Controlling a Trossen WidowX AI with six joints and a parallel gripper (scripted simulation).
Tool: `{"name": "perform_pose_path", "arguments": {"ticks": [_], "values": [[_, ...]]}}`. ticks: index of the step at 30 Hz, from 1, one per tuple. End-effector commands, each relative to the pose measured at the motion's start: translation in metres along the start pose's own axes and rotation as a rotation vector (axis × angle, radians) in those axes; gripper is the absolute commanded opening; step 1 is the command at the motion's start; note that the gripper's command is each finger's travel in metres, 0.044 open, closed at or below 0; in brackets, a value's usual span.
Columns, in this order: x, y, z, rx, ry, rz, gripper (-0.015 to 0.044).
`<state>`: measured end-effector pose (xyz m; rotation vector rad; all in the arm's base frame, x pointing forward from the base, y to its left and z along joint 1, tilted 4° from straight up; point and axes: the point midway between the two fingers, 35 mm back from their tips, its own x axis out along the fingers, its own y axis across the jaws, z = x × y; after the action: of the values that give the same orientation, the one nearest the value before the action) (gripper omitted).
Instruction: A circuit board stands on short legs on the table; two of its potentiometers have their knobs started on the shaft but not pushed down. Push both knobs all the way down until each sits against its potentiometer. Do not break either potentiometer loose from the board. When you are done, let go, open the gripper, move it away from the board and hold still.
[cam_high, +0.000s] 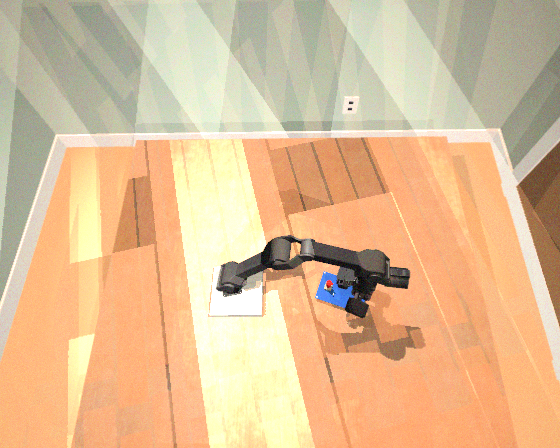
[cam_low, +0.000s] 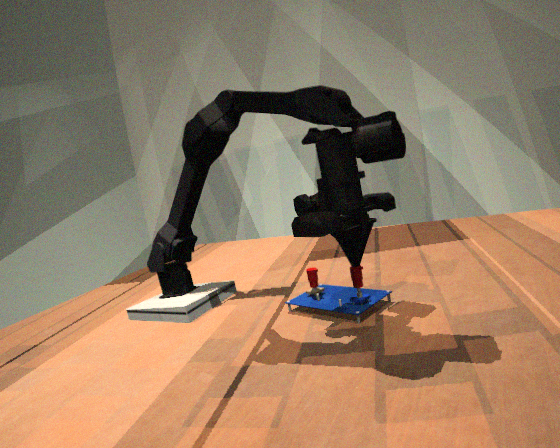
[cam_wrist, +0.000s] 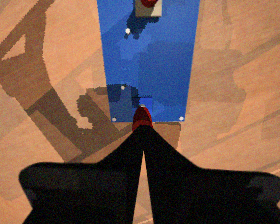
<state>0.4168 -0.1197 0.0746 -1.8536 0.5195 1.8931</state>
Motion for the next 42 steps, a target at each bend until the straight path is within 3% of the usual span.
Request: {"name": "perform_pose_path", "arguments": {"ticks": [1,42], "values": [[0.0048,0.001,0.0,-0.001,0.0,0.007,0.0],[0.0132,0.001,0.0,-0.001,0.0,0.006,0.0]]}}
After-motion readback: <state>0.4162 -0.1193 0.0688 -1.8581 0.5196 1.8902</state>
